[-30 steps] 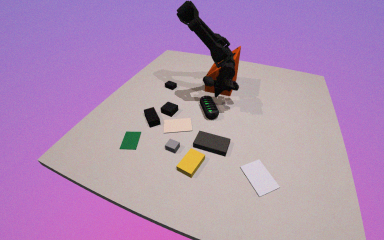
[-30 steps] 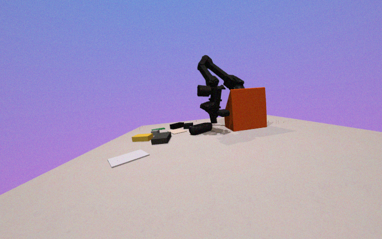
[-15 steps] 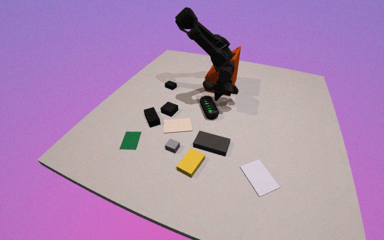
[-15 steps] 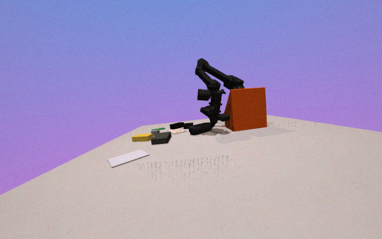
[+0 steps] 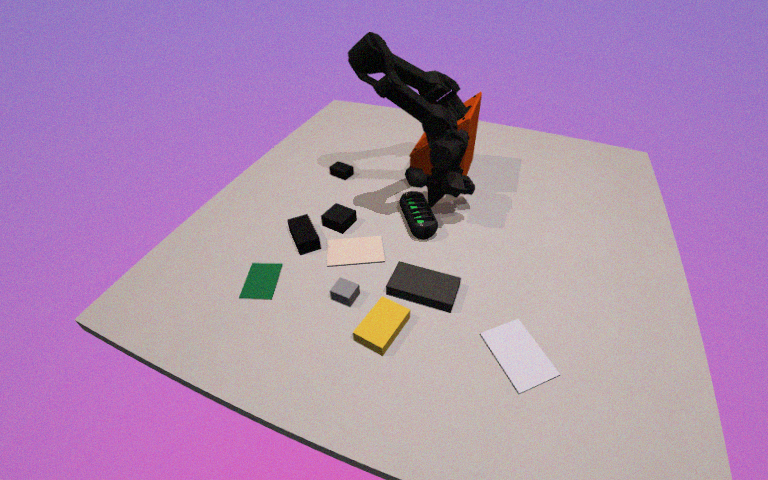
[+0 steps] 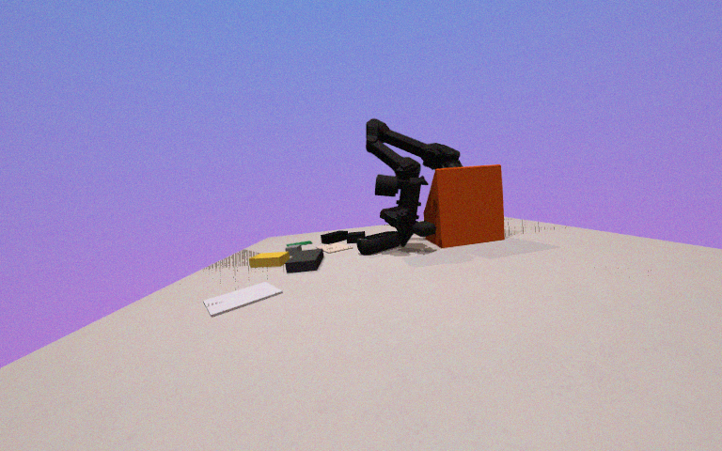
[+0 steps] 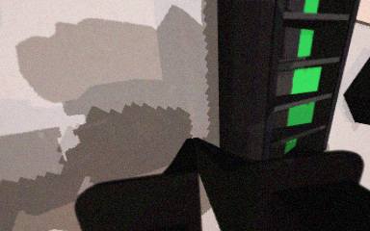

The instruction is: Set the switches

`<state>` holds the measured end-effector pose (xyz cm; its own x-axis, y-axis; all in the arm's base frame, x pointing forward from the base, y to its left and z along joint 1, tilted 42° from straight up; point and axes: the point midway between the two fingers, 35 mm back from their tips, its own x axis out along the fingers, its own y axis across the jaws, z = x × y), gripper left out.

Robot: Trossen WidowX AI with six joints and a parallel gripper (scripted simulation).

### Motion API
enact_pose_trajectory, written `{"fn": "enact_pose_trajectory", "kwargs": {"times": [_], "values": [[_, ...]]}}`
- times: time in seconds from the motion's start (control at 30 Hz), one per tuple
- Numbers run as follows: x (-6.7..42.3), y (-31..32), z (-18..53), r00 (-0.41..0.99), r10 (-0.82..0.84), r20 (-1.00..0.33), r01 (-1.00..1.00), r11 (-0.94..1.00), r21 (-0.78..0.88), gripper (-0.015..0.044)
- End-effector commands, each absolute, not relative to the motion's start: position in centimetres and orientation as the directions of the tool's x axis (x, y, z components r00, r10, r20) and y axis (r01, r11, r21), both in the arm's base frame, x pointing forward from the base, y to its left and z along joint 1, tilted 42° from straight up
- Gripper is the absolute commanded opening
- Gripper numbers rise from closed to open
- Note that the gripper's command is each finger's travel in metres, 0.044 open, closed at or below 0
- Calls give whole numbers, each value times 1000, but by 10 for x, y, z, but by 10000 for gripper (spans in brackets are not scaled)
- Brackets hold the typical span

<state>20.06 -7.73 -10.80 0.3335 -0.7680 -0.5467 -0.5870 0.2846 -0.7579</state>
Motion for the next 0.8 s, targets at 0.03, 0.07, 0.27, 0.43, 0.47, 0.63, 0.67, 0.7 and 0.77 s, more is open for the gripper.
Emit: {"fn": "enact_pose_trajectory", "kwargs": {"times": [0.03, 0.07, 0.27, 0.43, 0.47, 0.63, 0.67, 0.7, 0.77], "values": [[201, -78, -109, 336, -765, -549, -590, 283, -756, 0], [201, -78, -108, 336, -765, -549, -590, 283, -756, 0], [202, -79, -107, 336, -765, -549, -590, 283, -756, 0], [204, -80, -106, 336, -765, -549, -590, 283, -756, 0], [204, -80, -106, 336, -765, -549, -590, 283, -756, 0], [205, -81, -105, 336, -765, -549, -590, 283, -756, 0], [206, -81, -105, 336, -765, -549, -590, 283, -756, 0], [206, -82, -104, 336, -765, -549, -590, 283, -756, 0], [206, -82, -104, 336, -765, -549, -590, 283, -756, 0]]}}
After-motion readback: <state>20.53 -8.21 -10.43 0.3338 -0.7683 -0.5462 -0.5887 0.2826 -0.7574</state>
